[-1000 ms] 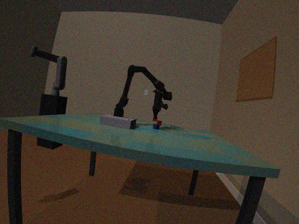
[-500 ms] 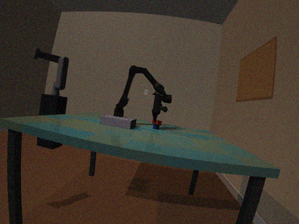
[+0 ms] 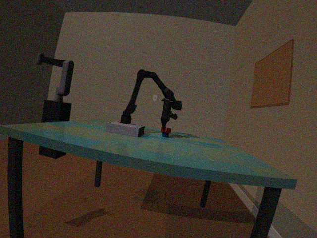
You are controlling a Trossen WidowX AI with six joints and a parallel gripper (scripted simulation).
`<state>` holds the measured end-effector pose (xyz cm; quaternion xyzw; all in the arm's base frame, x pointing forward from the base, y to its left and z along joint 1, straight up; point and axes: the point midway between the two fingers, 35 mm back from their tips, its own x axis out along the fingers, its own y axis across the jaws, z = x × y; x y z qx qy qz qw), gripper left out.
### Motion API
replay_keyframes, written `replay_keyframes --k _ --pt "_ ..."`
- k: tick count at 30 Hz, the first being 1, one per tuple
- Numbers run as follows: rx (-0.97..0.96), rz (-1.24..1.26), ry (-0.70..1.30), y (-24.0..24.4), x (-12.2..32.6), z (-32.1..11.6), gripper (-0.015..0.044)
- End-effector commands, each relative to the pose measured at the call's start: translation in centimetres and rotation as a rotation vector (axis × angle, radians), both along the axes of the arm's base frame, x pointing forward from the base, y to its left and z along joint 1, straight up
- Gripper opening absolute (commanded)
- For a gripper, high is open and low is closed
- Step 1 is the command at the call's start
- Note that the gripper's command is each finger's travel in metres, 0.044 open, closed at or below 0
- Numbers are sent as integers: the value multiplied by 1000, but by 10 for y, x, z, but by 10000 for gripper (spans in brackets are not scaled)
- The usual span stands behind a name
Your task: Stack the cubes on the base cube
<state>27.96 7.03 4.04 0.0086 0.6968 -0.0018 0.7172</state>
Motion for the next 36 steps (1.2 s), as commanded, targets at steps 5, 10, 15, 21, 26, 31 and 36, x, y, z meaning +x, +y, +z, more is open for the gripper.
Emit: replay_keyframes --k 5,10,15,21,26,31,36 --pt "-2 3 0 0 0 0 157" --pt "-2 3 0 0 0 0 205" --pt "0 0 0 0 0 8 205" --pt "0 0 0 0 0 14 205" --pt "0 0 0 0 -1 19 205" --pt "0 0 0 0 -1 25 205" --pt "0 0 0 0 -1 30 205"
